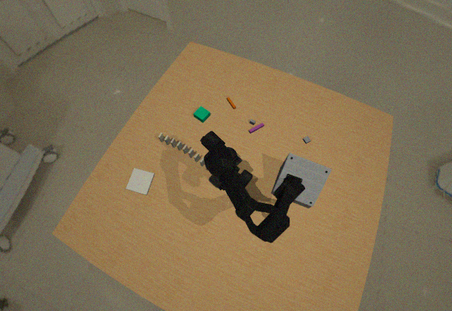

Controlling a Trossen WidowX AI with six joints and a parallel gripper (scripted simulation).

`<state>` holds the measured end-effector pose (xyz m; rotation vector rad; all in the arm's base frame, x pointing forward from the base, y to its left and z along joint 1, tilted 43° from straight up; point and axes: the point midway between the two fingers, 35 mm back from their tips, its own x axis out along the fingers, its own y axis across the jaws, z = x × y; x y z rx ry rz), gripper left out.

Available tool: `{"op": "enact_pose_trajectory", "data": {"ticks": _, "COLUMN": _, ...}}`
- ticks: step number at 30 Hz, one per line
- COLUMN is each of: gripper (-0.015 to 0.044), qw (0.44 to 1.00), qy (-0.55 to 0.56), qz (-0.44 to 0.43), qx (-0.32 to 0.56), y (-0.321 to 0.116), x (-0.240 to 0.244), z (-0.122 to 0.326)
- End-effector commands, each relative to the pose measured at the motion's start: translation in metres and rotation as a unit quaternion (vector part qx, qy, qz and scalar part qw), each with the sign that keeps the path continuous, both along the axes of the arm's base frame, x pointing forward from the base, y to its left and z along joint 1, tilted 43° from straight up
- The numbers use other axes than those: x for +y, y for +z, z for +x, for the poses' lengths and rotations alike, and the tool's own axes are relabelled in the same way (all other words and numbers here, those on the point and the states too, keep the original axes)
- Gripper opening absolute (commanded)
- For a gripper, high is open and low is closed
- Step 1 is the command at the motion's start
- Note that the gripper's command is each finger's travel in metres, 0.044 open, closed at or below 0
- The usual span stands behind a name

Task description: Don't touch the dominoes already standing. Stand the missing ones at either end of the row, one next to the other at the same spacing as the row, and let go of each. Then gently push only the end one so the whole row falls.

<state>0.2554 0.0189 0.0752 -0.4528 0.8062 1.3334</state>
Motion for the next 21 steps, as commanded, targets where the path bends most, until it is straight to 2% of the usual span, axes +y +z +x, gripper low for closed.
{"op": "enact_pose_trajectory", "data": {"ticks": 1, "gripper": 0.0, "qw": 1.0, "qy": 0.001, "qz": 0.001, "qx": -0.003, "y": 0.0, "x": 0.0, "z": 0.0}}
{"op": "enact_pose_trajectory", "data": {"ticks": 17, "gripper": 0.0, "qw": 1.0, "qy": 0.001, "qz": 0.001, "qx": -0.003, "y": -0.002, "x": 0.002, "z": 0.001}}
{"op": "enact_pose_trajectory", "data": {"ticks": 21, "gripper": 0.0, "qw": 1.0, "qy": 0.0, "qz": 0.0, "qx": -0.003, "y": -0.043, "x": 0.038, "z": 0.005}}
